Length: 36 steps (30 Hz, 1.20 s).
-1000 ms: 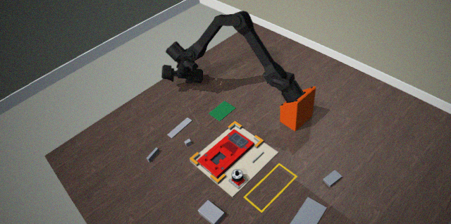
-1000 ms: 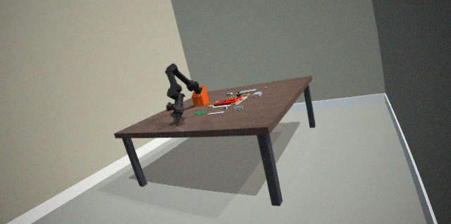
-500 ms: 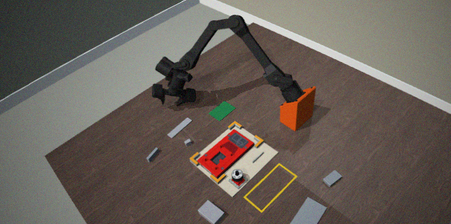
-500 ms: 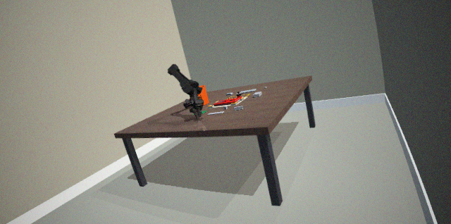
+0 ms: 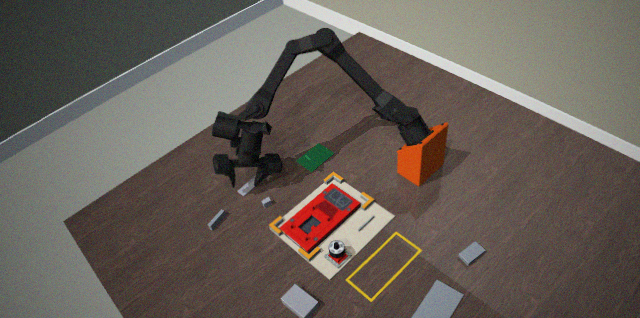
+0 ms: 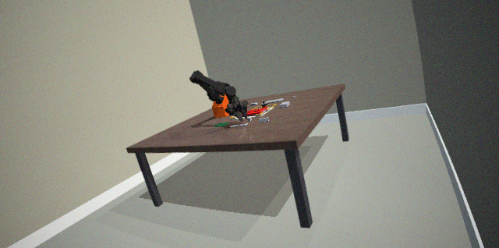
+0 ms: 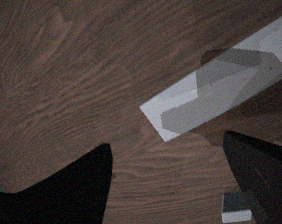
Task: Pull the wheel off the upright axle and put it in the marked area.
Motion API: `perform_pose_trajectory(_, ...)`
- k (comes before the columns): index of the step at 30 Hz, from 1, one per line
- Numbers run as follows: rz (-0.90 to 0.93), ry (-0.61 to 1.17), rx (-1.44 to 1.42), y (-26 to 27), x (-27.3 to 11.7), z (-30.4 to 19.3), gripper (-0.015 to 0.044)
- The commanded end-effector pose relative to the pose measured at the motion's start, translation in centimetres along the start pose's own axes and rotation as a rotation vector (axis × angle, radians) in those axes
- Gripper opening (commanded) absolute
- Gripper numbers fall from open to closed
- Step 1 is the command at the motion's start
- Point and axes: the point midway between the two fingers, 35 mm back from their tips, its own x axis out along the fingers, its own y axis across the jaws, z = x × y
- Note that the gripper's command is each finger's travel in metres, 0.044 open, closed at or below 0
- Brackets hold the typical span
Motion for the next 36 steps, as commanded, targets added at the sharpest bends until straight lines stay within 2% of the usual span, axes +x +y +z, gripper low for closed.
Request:
perform_pose_trajectory(1, -0.038, 0.057, -0.036, -0.3, -0.3, -4.2, 0.03)
perform_pose_trajectory(18, -0.268, 0.163, -0.192, -5.7, -4.2, -20.1, 0.03)
perform_pose_trajectory(29, -0.368, 0.087, -0.378, -11.8, -9.6, -28.3, 0.03)
perform_pose_trajectory(36, -0.375, 0.02, -0.455, -14.4, -11.9, -30.5, 0.03)
